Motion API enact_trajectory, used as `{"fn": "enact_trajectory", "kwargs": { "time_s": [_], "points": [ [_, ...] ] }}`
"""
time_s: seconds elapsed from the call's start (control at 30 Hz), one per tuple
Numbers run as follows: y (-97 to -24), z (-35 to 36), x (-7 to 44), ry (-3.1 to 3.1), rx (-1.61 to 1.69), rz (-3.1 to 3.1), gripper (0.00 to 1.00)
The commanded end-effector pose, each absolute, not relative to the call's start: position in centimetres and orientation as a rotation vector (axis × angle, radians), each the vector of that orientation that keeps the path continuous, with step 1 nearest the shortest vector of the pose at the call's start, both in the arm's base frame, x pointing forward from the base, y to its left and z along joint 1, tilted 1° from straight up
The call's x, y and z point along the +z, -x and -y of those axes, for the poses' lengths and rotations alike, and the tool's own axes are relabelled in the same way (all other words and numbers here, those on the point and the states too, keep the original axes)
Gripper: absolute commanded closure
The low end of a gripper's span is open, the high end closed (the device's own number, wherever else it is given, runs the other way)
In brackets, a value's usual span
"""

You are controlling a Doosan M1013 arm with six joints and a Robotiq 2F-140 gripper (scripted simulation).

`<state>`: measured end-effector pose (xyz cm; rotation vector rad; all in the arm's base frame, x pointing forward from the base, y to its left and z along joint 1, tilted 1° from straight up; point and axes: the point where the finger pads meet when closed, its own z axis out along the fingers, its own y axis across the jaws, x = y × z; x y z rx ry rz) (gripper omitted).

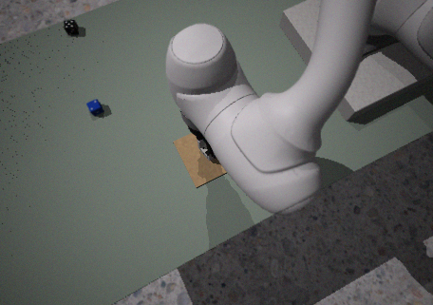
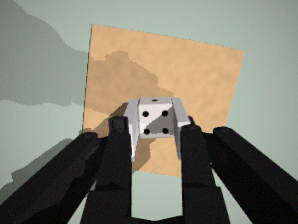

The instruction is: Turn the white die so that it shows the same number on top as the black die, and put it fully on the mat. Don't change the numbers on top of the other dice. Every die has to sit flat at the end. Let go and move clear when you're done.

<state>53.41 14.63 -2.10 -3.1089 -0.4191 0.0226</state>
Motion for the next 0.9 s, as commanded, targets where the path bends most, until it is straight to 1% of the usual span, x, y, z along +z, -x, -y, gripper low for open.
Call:
{"fn": "enact_trajectory", "kwargs": {
  "time_s": [0.0,0.87],
  "points": [
    [-53.19,-14.33,-2.51,3.111,0.026,0.432,0.76],
    [-53.18,-14.33,-2.91,3.111,0.026,0.432,0.76]
  ]
}}
